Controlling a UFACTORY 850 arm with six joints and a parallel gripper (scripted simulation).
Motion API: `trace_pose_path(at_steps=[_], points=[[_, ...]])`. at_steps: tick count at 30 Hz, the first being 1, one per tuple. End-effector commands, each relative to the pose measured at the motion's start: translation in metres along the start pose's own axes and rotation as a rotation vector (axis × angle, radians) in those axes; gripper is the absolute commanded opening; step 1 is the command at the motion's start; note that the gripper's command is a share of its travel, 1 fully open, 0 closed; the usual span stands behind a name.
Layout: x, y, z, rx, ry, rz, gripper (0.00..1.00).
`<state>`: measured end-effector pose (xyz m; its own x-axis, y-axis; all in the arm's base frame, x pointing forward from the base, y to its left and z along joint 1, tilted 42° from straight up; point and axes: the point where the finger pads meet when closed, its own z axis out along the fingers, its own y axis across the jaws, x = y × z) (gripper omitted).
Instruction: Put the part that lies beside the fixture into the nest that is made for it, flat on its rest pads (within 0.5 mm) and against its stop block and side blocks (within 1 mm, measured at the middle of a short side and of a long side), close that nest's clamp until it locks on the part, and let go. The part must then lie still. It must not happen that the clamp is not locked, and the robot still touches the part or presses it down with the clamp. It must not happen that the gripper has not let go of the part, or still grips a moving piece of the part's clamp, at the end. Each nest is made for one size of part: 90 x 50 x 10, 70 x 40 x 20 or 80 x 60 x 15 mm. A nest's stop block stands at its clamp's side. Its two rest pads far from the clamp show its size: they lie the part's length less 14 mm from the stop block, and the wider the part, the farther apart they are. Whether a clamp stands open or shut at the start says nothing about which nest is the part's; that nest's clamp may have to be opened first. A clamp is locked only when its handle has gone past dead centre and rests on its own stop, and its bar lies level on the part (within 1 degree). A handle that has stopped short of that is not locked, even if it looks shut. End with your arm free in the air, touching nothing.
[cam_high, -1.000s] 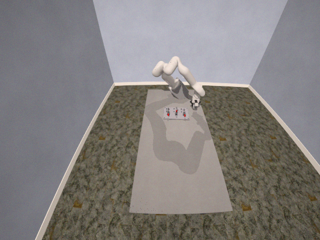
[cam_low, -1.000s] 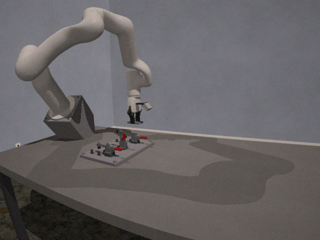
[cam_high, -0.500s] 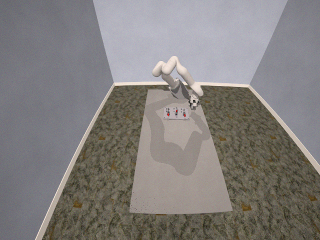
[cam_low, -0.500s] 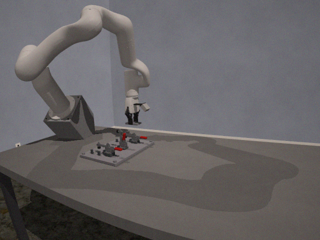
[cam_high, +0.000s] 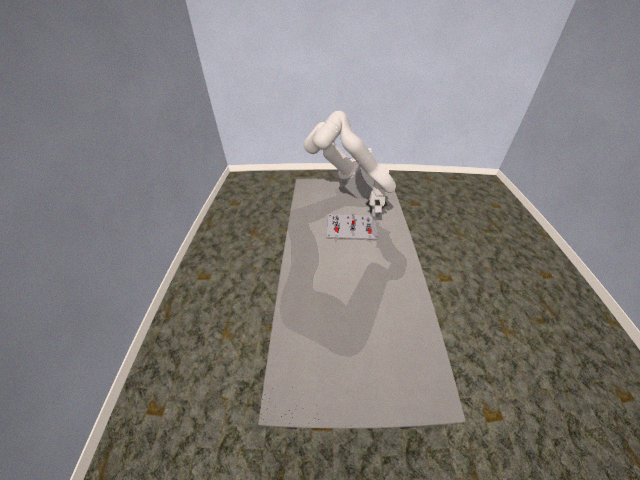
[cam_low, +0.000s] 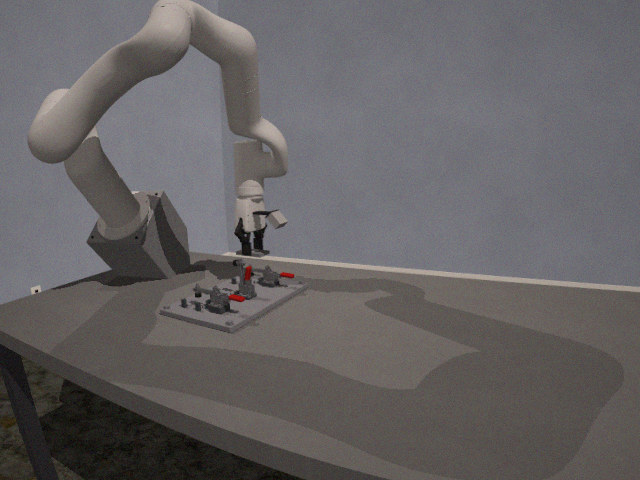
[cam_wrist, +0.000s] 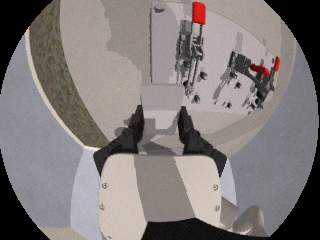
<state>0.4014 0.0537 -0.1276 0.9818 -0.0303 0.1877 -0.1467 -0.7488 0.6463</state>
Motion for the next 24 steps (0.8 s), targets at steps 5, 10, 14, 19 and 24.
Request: trace_pose_path(at_steps=[5, 10, 14, 19, 24], points=[[0.002, 0.052, 0.001, 0.005, 0.006, 0.001, 0.0], [0.002, 0.089, 0.003, 0.005, 0.006, 0.001, 0.0], [0.002, 0.115, 0.004, 0.005, 0.006, 0.001, 0.0], [0.002, 0.13, 0.005, 0.005, 0.006, 0.001, 0.0], [0.003, 0.146, 0.005, 0.005, 0.006, 0.001, 0.0]])
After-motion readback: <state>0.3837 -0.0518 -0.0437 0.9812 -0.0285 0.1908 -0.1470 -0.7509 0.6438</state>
